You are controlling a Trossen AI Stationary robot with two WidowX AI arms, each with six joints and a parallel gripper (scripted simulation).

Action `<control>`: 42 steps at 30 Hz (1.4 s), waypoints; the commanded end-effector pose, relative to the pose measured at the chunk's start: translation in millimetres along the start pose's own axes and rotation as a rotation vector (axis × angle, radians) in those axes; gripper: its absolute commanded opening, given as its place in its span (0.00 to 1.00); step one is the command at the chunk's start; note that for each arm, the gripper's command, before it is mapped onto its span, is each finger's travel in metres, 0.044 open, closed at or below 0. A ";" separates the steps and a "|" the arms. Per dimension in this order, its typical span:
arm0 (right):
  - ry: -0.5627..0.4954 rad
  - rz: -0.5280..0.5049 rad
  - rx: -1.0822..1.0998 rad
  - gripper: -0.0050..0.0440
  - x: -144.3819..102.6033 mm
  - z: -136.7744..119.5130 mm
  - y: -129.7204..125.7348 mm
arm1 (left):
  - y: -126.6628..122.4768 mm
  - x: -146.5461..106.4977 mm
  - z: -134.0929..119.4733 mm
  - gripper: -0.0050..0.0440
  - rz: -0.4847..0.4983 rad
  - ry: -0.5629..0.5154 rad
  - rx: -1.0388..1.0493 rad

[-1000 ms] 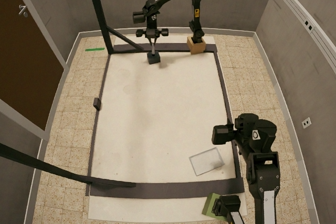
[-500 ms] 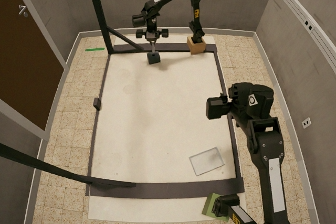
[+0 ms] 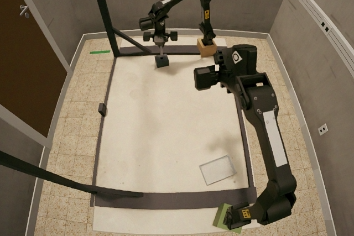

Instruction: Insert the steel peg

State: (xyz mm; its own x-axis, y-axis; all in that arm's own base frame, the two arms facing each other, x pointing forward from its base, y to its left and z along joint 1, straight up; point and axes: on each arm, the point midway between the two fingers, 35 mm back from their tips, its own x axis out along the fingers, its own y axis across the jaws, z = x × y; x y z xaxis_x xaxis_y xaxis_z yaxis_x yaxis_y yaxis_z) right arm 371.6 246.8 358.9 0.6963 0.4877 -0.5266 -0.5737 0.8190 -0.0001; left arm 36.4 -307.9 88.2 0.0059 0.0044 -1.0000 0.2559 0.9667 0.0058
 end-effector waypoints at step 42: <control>-0.006 0.084 -0.052 0.51 77.8 48.2 56.5 | -5.5 8.0 0.1 0.00 -0.040 -0.010 -0.001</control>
State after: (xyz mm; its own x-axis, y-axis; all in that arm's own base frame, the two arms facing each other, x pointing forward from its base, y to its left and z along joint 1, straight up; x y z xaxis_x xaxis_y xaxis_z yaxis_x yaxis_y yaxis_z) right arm 415.6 348.0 345.9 0.6330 0.5502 -0.5446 -0.6560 0.7548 0.0002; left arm 36.0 -308.9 69.4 0.0030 0.0039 -1.0000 0.2570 0.9664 0.0045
